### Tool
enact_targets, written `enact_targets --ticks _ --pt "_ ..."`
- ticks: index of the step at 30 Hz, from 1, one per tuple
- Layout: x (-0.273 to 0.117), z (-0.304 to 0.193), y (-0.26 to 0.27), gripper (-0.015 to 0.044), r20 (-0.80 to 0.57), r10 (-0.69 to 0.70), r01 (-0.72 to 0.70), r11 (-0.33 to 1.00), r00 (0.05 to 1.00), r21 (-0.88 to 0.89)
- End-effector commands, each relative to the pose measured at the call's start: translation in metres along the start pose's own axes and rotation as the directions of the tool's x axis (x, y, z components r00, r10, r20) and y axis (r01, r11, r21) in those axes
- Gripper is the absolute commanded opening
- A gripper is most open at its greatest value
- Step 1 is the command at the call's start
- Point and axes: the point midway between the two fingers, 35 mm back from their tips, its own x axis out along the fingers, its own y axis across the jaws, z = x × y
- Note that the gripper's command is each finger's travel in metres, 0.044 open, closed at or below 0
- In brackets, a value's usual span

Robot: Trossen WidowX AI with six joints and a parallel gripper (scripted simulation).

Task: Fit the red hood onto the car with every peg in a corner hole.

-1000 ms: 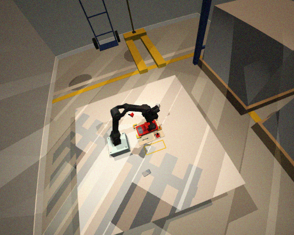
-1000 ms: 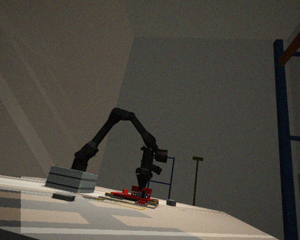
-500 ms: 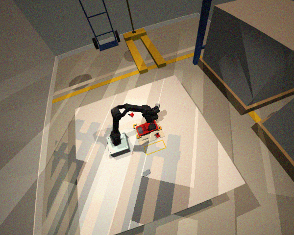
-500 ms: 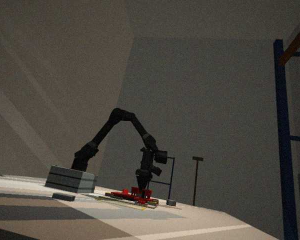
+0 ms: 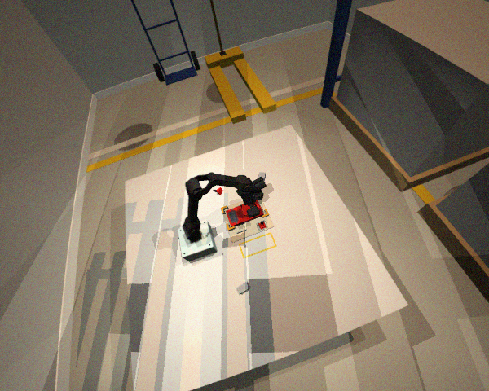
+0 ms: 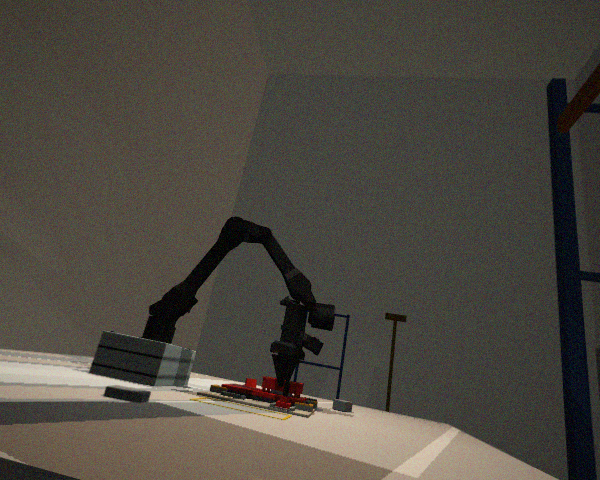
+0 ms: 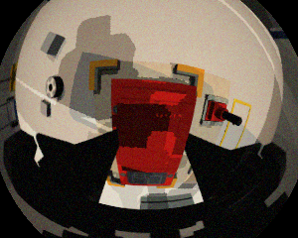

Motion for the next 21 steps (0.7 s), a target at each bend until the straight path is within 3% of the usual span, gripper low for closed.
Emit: enact_targets --ticks 1,15,21 --pt "0.0020 -0.0001 0.0001 0.0000 0.000 0.002 -0.002 1.000 1.000 -0.004" --pt "0.0040 0.0000 -0.0001 0.0000 0.000 0.000 0.000 1.000 1.000 0.000" --pt "0.0044 0.0000 -0.0001 0.0157 0.000 0.000 0.000 1.000 1.000 0.000"
